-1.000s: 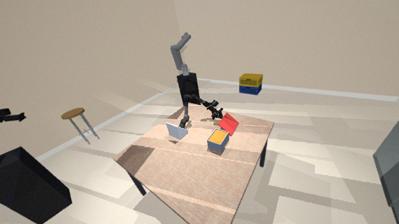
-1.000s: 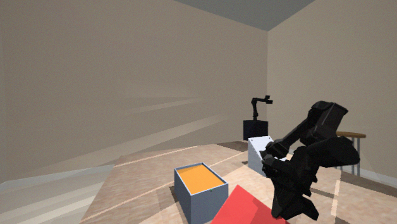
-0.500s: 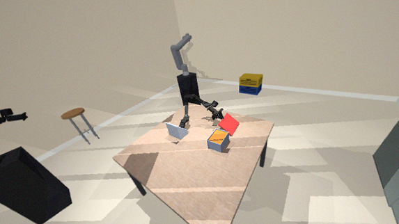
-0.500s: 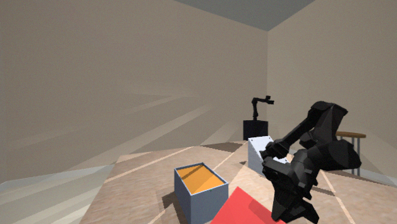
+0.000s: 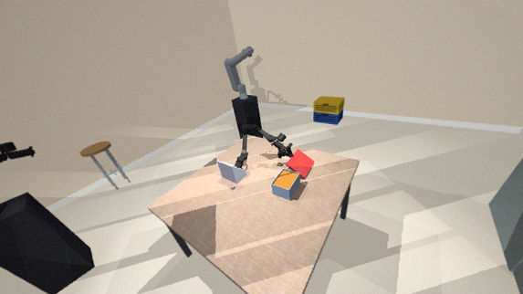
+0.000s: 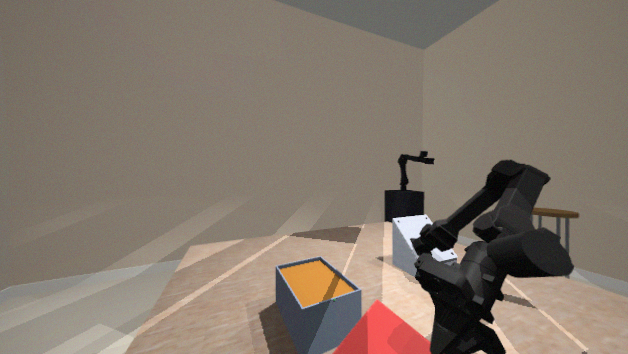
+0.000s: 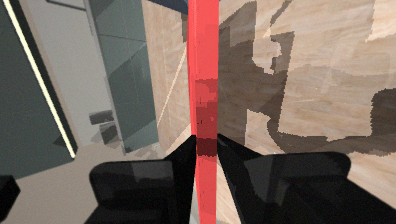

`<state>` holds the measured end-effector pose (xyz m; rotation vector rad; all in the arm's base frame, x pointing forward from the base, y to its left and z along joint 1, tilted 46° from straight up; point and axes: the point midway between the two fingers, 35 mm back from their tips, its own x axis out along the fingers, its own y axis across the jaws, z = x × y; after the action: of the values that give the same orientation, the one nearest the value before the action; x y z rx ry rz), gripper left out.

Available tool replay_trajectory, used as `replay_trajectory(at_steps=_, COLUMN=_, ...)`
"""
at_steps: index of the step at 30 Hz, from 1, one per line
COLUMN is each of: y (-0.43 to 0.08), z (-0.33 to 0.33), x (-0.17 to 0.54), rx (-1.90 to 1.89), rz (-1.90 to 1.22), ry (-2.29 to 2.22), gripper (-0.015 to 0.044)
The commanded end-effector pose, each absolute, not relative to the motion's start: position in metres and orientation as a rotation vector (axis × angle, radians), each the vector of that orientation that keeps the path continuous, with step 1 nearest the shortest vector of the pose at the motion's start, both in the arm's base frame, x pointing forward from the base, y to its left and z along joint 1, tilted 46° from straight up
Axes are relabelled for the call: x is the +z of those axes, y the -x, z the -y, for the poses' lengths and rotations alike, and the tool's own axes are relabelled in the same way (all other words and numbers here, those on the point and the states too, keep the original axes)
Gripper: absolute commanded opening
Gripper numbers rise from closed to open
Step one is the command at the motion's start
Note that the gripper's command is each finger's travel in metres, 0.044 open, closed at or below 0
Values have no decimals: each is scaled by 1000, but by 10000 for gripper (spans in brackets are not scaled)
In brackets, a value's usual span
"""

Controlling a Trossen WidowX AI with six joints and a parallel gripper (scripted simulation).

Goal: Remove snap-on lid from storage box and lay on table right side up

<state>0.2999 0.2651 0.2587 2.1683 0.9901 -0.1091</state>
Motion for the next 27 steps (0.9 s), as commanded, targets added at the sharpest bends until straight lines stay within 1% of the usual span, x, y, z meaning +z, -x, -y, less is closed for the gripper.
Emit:
replay_trajectory(at_steps=1, y=-296, z=-274, x=243, rx=-141, rz=-1027, ry=-2148, gripper=0)
replay_trajectory(at_steps=27, y=-294, z=-288, x=229, rx=-141, rz=-1027, ry=-2149, gripper=0)
